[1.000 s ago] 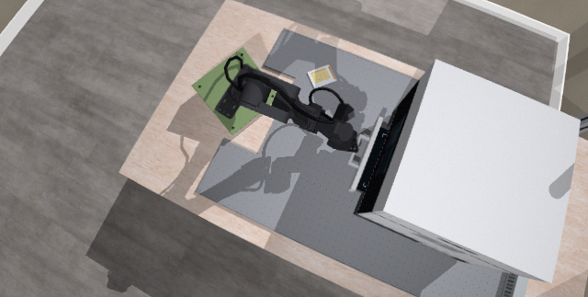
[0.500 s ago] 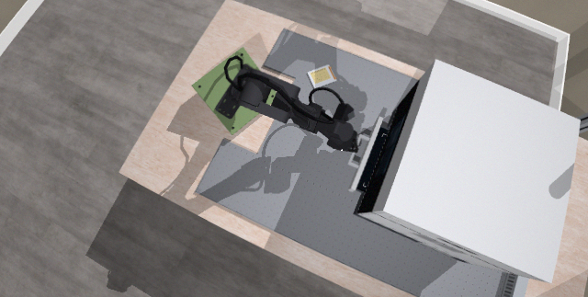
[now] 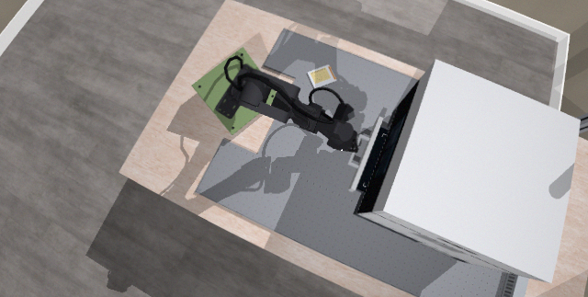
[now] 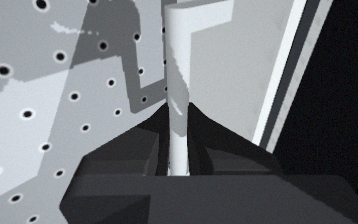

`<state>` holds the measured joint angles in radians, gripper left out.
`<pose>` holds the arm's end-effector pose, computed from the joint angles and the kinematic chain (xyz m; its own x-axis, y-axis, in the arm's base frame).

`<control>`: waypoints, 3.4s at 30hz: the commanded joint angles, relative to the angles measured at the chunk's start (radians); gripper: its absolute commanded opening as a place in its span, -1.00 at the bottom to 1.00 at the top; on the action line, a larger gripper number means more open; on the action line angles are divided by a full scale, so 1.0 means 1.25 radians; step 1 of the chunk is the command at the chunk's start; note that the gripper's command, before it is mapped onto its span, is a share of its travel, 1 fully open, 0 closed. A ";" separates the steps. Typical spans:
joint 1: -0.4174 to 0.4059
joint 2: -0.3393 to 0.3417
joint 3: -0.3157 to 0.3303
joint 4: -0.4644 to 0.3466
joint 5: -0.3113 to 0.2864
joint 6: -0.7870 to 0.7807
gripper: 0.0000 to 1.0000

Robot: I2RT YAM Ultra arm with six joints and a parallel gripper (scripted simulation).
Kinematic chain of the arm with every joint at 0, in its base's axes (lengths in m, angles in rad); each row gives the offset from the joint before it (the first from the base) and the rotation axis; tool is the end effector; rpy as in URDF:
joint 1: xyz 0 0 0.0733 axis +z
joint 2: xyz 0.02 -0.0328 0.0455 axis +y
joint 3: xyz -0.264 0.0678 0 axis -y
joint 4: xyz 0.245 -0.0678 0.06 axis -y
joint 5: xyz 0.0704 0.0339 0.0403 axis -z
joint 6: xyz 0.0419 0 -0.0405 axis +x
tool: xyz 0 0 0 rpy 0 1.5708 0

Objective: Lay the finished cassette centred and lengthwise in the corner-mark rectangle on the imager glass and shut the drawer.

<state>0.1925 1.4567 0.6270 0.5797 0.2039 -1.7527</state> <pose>0.3033 0.0516 0.2131 0.0388 -0.9737 0.2245 -0.2398 -0.2272 -0.9439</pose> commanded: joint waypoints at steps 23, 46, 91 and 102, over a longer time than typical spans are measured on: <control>0.028 -0.071 0.111 -0.341 0.050 0.053 -1.00; 0.031 -0.128 0.002 -0.316 0.053 0.055 -1.00; 0.040 -0.137 0.098 -0.479 0.070 0.083 -1.00; 0.040 -0.153 0.040 -0.481 0.071 0.087 -1.00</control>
<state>0.2276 1.3033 0.6971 0.0547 0.2779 -1.6623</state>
